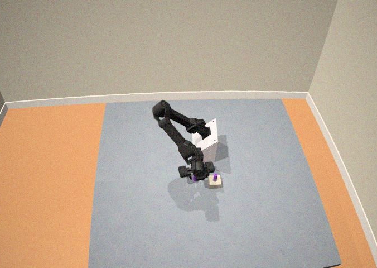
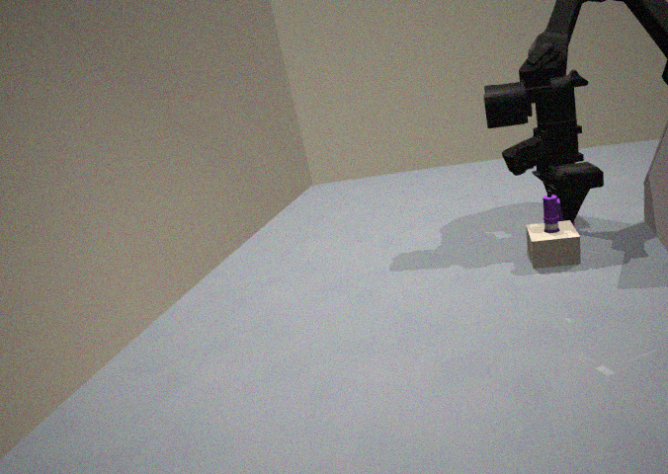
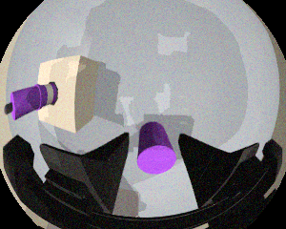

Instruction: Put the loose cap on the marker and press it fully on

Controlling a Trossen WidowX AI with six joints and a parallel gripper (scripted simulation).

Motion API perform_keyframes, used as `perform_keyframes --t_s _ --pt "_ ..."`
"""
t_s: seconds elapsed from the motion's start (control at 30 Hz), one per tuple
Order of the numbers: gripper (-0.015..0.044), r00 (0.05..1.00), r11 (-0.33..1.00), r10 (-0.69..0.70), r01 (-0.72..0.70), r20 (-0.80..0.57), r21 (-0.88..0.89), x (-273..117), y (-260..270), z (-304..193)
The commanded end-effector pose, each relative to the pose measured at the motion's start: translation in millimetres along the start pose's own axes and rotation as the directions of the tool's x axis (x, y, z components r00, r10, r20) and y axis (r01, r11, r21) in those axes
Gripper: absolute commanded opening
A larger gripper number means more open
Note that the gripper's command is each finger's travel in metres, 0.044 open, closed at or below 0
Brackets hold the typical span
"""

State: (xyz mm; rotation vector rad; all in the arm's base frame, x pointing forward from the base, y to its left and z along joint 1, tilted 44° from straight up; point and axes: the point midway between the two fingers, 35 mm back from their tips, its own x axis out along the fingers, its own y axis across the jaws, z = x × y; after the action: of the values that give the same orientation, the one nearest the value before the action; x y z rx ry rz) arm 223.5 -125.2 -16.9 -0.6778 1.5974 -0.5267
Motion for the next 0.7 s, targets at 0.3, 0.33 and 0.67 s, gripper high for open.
perform_keyframes --t_s 0.3,0.33,0.67 --pt "0.0109 1.000 1.000 -0.004 0.004 -0.008 -0.010 4.8 1.3 -2.8" --pt "0.0103 1.000 1.000 -0.004 0.004 -0.008 -0.010 4.8 1.3 -2.8" --pt "0.0000 1.000 0.999 -0.007 0.007 0.013 -0.053 -2.4 3.6 0.2"
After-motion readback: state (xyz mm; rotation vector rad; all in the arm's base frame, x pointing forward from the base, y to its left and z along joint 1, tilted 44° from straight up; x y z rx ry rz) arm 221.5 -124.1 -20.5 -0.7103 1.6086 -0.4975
